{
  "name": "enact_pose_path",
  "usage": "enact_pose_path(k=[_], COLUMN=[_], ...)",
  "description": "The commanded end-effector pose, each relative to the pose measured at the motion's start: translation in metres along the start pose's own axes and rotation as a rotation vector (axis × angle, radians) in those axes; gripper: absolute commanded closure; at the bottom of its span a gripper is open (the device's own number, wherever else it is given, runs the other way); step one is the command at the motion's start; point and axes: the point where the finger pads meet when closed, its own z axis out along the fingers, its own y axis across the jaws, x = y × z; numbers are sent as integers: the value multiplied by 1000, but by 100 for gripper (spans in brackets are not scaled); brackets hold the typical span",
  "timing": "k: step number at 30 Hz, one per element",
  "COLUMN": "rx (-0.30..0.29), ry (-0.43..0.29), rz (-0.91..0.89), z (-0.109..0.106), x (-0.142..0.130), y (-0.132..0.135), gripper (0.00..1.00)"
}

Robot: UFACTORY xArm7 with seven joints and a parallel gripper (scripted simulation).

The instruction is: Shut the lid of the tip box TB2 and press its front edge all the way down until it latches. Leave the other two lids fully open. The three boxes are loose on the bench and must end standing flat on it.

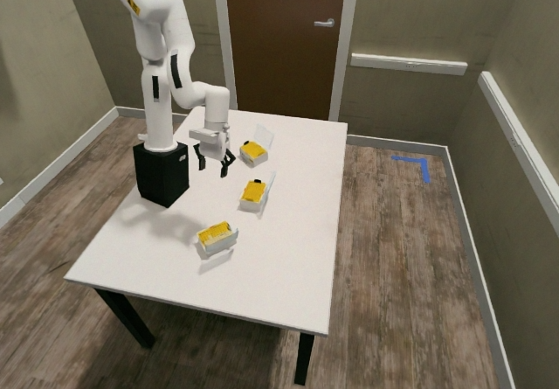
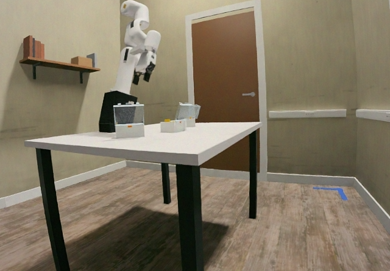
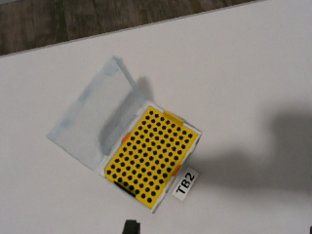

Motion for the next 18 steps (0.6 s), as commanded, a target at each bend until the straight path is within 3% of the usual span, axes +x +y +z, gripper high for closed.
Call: enact_pose_path(k=[1, 5, 8, 18], rx=[6, 7, 20, 20], ry=[-61, -66, -115, -115], rz=[-72, -78, -136, -136], z=[8, 12, 17, 23], x=[1, 0, -5, -9], y=[16, 26, 39, 43], gripper=[0, 0, 0, 0])
